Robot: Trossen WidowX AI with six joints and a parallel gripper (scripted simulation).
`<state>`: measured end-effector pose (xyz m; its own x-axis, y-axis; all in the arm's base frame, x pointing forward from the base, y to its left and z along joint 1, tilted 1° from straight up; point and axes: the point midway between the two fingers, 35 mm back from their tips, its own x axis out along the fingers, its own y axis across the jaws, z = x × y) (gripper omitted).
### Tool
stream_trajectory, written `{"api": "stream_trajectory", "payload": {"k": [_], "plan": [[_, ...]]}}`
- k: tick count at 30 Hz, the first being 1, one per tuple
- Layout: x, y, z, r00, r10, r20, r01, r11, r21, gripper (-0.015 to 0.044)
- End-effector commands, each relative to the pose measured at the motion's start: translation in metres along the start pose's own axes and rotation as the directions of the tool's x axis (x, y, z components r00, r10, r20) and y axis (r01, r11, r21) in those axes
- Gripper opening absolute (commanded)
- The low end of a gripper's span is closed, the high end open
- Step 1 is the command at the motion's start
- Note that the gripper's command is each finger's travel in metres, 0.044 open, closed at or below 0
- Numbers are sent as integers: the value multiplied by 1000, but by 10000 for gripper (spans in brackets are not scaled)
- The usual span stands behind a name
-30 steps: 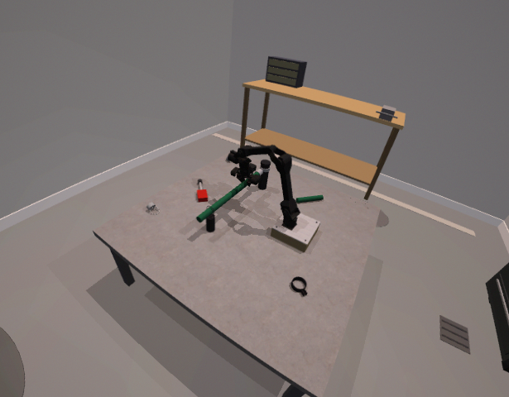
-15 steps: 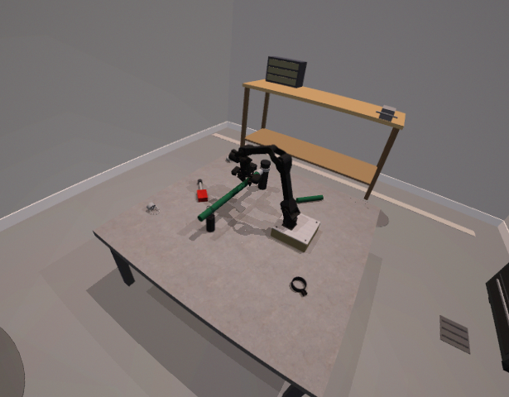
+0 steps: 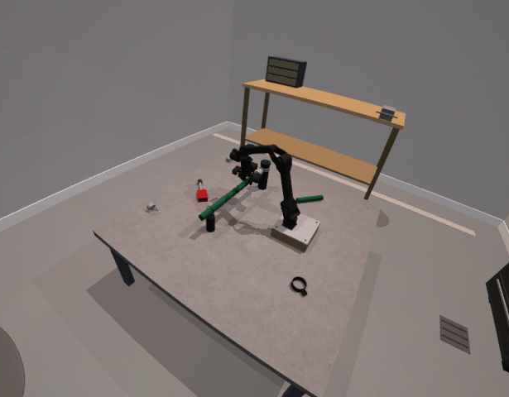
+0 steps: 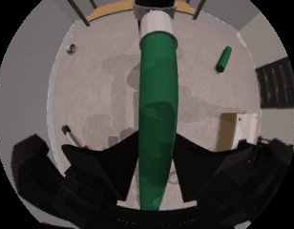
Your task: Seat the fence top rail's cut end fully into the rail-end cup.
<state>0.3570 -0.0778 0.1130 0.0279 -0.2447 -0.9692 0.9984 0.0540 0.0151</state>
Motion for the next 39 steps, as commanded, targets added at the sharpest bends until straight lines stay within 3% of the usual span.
{"api": "stream_trajectory", "payload": {"k": [1, 7, 17, 24, 34, 39], "plan": [[0, 0, 0, 1000, 0, 0, 0, 1000, 0, 0], [0, 0, 0, 1000, 0, 0, 0, 1000, 0, 0], [-1, 0, -1, 1000, 0, 0, 0, 1000, 0, 263], [-27, 1, -18, 1000, 0, -3, 0, 1000, 0, 440], [-48, 0, -29, 1000, 3, -5, -3, 1000, -7, 440], [-84, -3, -29, 1000, 3, -6, -3, 1000, -7, 440]]}}
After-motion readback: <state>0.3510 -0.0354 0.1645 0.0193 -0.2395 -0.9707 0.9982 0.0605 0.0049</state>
